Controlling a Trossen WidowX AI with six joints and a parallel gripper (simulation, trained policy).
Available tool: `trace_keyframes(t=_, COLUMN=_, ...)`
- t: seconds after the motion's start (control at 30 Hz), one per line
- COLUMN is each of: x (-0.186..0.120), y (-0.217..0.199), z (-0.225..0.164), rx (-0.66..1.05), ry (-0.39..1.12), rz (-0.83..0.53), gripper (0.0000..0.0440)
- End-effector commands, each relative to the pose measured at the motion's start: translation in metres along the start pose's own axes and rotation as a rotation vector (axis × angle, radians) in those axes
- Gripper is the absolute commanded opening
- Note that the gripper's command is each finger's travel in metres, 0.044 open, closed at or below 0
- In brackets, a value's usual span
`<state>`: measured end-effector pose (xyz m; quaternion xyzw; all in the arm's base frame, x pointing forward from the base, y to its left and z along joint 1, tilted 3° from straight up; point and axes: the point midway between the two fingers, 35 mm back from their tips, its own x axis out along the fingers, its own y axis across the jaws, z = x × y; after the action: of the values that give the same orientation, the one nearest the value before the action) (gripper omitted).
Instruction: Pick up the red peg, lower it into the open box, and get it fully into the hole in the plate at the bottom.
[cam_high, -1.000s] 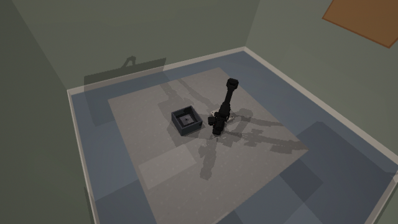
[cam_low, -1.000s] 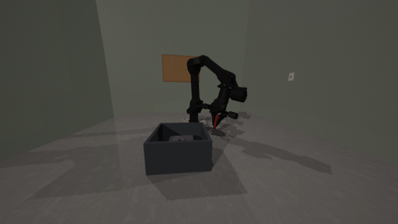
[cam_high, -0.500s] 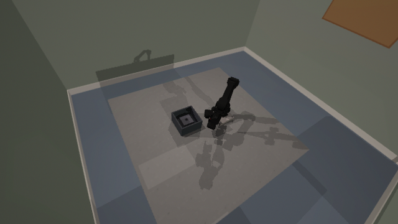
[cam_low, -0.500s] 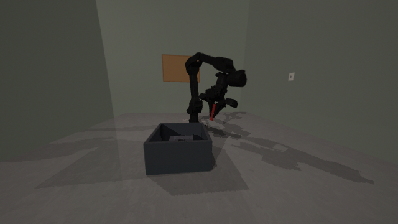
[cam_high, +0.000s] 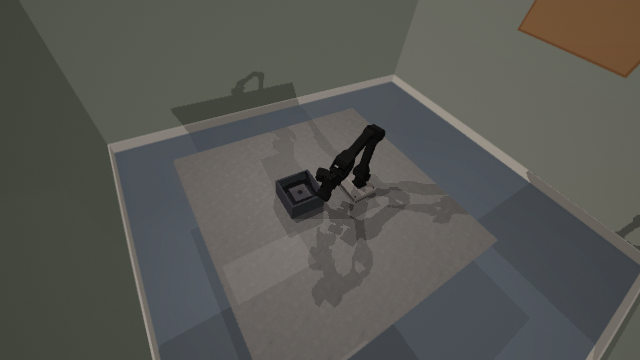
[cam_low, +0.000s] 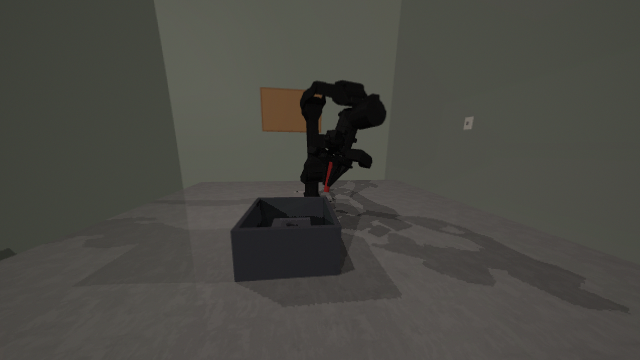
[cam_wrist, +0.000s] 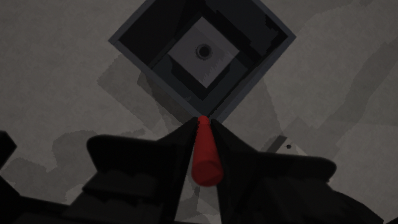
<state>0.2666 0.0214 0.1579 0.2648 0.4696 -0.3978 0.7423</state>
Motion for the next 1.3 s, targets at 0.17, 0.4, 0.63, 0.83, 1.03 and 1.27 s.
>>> trace_keyframes(t=0.17, x=0.019, y=0.003, z=0.036, rx=0.045, ry=-0.026, rz=-0.012, gripper=0.0)
trace_keyframes(t=0.4, x=0.041, y=0.004, z=0.061, rx=0.047, ry=-0.025, rz=-0.015, gripper=0.0)
trace_keyframes(t=0.63, x=0.063, y=0.005, z=0.079, rx=0.013, ry=-0.003, rz=-0.009, gripper=0.0002)
trace_keyframes(t=0.83, x=0.08, y=0.006, z=0.087, rx=-0.038, ry=0.024, rz=0.003, gripper=0.0)
trace_keyframes(t=1.03, x=0.098, y=0.007, z=0.086, rx=-0.102, ry=0.065, rz=0.015, gripper=0.0005)
trace_keyframes(t=1.27, x=0.115, y=0.007, z=0.083, rx=-0.146, ry=0.125, rz=0.017, gripper=0.0149)
